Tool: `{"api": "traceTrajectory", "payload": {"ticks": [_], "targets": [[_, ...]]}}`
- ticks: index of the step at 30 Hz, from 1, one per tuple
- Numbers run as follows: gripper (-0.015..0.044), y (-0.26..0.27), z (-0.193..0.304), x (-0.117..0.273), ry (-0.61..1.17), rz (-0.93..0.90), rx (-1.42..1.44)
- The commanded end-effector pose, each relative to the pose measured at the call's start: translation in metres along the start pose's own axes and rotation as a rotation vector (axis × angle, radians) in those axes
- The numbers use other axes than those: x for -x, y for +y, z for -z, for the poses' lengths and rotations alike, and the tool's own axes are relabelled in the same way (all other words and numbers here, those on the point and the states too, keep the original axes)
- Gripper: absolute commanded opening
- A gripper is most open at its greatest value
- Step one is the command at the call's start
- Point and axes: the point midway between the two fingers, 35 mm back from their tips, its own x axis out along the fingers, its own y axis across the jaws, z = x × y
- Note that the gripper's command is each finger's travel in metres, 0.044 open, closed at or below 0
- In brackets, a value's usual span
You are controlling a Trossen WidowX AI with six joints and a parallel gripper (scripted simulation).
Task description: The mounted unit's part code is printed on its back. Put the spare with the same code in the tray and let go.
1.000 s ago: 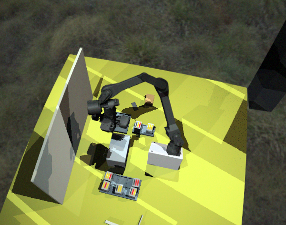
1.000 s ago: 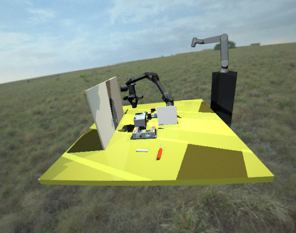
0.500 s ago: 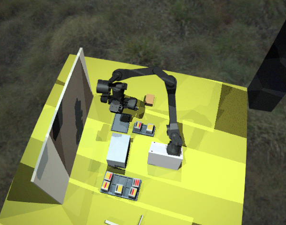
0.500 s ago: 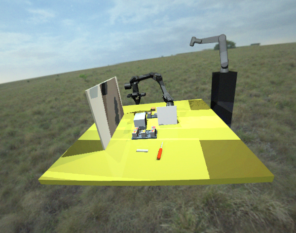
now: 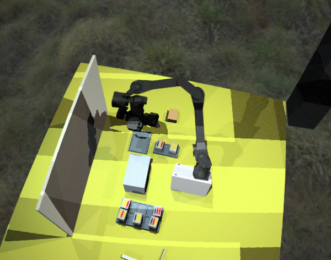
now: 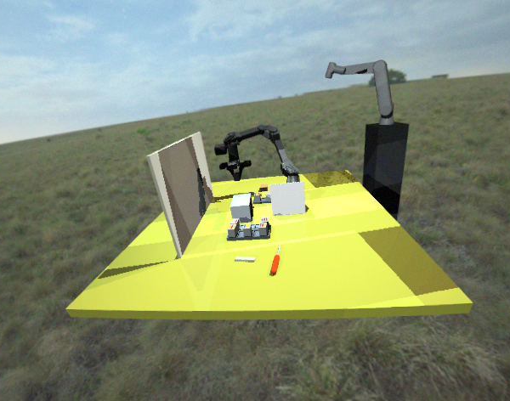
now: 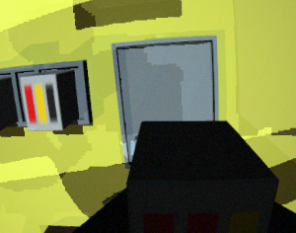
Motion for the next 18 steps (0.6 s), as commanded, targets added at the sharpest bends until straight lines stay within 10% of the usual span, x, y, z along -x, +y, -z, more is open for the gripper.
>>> {"api": "traceTrajectory", "payload": {"ticks": [1, 18], "targets": [[0.0000, -0.001, -0.001, -0.004, 0.001, 0.004, 0.004], [0.0000, -0.004, -0.002, -0.021, -0.002, 0.004, 0.003]]}}
